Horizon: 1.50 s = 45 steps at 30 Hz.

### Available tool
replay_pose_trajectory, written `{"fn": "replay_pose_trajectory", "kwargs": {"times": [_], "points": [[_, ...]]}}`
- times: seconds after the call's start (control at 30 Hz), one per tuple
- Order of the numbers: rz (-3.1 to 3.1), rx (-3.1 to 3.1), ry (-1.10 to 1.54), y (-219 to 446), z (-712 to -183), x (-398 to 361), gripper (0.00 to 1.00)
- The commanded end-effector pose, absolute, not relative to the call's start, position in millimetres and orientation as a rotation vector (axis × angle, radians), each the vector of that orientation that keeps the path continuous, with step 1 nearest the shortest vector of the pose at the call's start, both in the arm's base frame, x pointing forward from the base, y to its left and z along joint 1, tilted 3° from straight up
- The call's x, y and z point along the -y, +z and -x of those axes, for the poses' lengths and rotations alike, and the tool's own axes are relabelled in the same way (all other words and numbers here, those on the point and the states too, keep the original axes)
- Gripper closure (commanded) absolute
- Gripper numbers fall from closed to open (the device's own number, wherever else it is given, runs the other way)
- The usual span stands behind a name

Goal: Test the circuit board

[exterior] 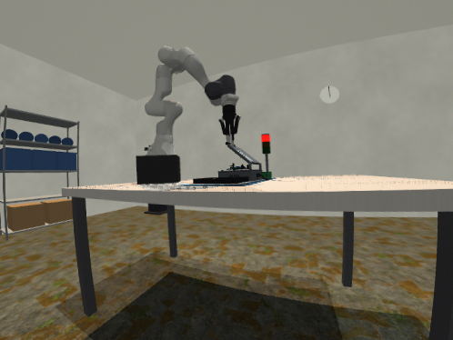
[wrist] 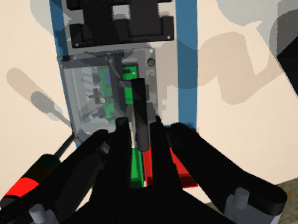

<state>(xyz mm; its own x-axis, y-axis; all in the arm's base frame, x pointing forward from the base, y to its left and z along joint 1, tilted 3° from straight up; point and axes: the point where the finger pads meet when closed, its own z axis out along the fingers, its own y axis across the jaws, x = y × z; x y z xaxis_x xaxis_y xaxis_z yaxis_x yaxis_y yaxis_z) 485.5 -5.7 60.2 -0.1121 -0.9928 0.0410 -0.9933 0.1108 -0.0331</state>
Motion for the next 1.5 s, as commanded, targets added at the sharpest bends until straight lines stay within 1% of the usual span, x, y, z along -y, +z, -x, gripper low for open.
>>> {"fn": "replay_pose_trajectory", "kwargs": {"times": [0.0, 1.47], "points": [[-2.086, 2.337, 0.083, 59.5, -485.4, 5.7, 1.00], [-2.086, 2.337, 0.083, 65.1, -490.0, 6.1, 1.00]]}}
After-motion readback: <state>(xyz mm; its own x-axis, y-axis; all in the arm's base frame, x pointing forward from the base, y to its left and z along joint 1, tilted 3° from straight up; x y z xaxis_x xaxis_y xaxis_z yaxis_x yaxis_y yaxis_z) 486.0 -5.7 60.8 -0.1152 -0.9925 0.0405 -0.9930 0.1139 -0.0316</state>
